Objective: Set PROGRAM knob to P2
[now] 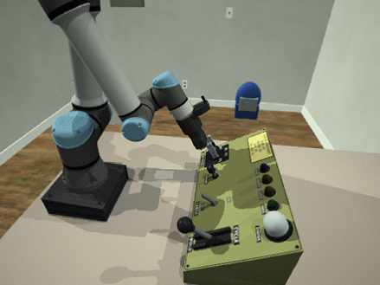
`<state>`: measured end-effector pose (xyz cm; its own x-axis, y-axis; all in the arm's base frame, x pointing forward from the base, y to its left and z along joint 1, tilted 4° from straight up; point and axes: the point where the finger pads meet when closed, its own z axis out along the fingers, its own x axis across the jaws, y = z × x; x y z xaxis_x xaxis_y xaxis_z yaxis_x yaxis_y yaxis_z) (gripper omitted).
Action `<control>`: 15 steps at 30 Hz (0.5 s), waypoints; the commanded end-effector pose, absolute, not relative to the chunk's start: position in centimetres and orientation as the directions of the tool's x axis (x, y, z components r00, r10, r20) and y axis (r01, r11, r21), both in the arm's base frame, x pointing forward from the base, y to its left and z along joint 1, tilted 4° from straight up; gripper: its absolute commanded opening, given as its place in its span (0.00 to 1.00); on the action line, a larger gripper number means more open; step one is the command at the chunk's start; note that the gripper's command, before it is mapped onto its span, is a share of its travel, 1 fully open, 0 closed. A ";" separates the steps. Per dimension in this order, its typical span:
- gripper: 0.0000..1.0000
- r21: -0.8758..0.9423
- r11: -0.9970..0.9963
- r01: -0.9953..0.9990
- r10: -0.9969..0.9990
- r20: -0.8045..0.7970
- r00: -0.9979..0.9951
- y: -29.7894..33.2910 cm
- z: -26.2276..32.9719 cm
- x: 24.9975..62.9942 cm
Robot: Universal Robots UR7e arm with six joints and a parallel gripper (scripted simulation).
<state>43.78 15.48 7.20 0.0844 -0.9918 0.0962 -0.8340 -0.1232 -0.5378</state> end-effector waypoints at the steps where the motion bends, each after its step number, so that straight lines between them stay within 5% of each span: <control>1: 0.00 -0.534 -0.174 -0.828 -0.984 0.124 0.127 15.5 7.3 43.8; 15: 0.00 -0.488 -0.406 -0.773 -0.913 0.249 0.323 15.5 7.3 43.8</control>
